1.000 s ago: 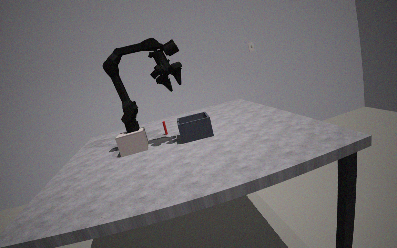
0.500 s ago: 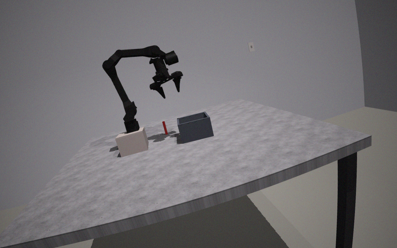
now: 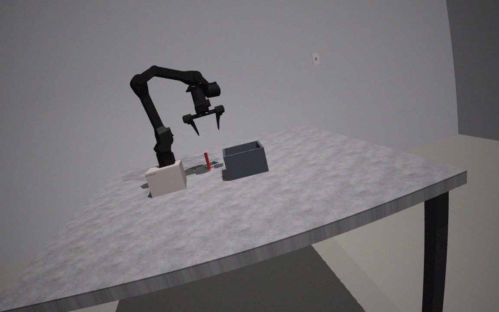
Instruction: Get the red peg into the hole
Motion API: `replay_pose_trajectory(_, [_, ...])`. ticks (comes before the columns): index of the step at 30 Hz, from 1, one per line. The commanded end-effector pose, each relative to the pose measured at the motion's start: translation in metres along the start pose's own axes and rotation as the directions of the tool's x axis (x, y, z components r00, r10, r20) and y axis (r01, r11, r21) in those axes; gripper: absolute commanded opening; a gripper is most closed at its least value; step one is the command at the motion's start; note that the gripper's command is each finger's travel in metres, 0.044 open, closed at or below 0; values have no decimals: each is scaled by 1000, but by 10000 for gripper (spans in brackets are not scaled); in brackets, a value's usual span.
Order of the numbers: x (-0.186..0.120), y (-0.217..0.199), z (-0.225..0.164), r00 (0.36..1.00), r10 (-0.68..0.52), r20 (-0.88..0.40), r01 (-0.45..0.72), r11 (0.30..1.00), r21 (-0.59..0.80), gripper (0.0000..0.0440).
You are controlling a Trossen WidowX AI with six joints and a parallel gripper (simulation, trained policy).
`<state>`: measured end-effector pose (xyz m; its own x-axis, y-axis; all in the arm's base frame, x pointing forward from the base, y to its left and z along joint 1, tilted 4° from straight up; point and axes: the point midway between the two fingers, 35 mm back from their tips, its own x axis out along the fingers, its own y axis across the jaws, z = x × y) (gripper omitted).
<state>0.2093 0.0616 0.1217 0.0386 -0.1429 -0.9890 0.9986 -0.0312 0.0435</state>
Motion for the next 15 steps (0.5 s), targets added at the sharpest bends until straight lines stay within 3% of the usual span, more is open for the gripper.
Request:
replay_pose_trajectory(1, [14,-10,-12,1000,-19,23,22,992,-124,440])
replay_pose_trajectory(15, [68,-26,-44,999,-14,48,32,918,-395,440])
